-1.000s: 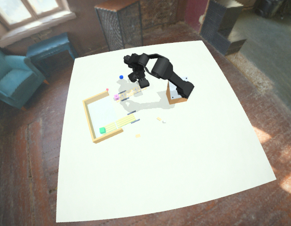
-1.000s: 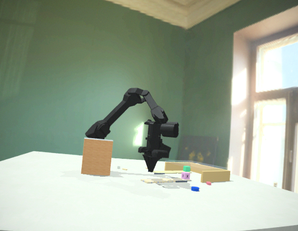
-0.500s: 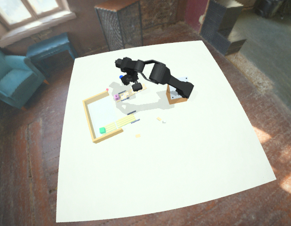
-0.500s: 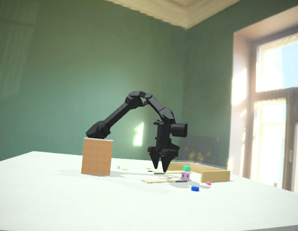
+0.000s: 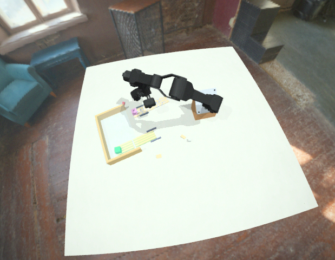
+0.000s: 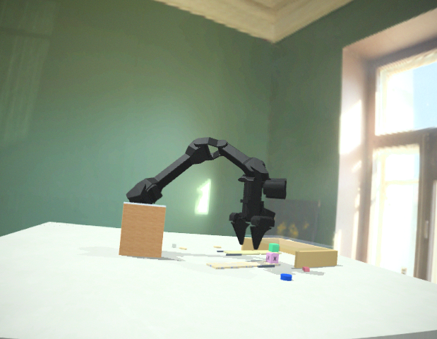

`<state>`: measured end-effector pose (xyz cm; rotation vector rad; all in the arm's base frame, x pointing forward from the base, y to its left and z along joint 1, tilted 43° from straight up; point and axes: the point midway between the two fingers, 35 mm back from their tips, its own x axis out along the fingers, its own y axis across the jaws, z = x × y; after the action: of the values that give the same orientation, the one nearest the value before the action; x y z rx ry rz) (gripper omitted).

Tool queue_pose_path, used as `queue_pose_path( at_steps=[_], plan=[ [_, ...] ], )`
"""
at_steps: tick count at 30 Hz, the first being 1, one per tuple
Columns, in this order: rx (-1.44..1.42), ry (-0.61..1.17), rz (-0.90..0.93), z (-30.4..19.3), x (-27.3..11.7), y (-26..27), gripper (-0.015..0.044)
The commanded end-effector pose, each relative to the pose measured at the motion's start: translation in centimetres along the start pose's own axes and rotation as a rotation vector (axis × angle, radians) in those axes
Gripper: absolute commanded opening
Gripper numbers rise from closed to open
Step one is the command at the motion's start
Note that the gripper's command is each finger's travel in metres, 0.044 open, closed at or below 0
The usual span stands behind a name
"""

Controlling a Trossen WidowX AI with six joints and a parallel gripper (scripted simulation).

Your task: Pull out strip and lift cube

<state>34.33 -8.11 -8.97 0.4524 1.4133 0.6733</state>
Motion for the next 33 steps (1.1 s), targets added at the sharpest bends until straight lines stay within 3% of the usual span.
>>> queue_pose_path(
  at_steps=[1,27,33],
  plan=[
    [0.004,0.000,0.005,1.6,-0.1,0.2,0.0440],
    [0.001,-0.003,0.006,10.1,-1.0,1.2,0.0440],
    [0.001,-0.003,0.006,10.2,-0.3,1.2,0.0282]
  ],
)
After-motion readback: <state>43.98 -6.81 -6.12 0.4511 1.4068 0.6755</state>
